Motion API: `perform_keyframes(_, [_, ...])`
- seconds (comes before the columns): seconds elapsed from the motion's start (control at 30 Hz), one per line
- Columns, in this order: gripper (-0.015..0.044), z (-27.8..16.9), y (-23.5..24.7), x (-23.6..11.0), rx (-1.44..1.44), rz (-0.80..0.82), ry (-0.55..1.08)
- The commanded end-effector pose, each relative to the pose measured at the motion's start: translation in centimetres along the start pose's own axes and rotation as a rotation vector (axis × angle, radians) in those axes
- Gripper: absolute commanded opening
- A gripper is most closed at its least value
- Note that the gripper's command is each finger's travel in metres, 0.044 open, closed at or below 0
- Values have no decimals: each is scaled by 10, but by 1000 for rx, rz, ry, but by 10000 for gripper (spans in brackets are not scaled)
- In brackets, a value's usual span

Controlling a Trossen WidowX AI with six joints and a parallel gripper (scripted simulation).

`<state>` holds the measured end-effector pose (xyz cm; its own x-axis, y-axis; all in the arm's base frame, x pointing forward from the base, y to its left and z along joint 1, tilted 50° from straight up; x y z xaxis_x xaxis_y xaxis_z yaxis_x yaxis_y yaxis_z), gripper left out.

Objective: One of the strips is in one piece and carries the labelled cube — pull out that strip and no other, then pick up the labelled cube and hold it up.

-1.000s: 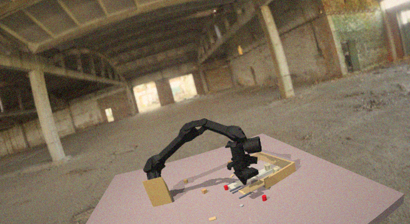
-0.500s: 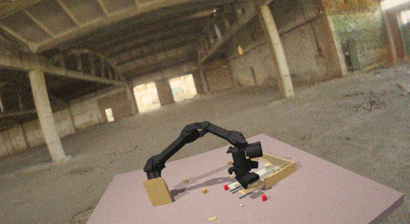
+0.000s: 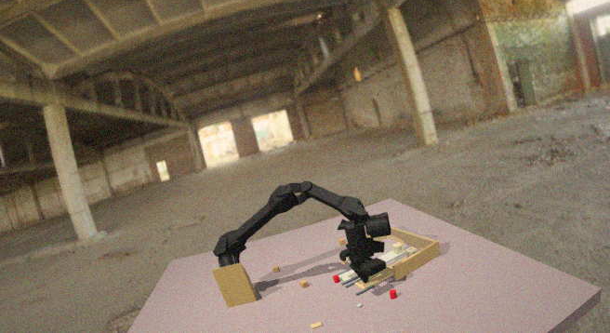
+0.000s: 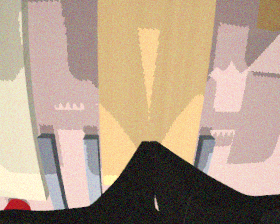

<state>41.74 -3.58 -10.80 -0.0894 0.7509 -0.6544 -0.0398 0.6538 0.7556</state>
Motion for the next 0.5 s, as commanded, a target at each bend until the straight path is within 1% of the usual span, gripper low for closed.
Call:
perform_keyframes(0.0, [0, 0, -1, 0, 5, 2, -4])
perform_keyframes(0.47, [0, 0, -1, 2, 5, 2, -4])
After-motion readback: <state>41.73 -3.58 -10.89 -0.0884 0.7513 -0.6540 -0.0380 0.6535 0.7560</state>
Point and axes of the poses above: the point midway between the two fingers, 35 mm back from their tips, its own x axis out along the fingers, its own y axis across the jaws, z = x × y, the point moved 7 cm from there along -x, back along the fingers, and after that the axes turned 14 degrees about x, right-handed, at the moved point
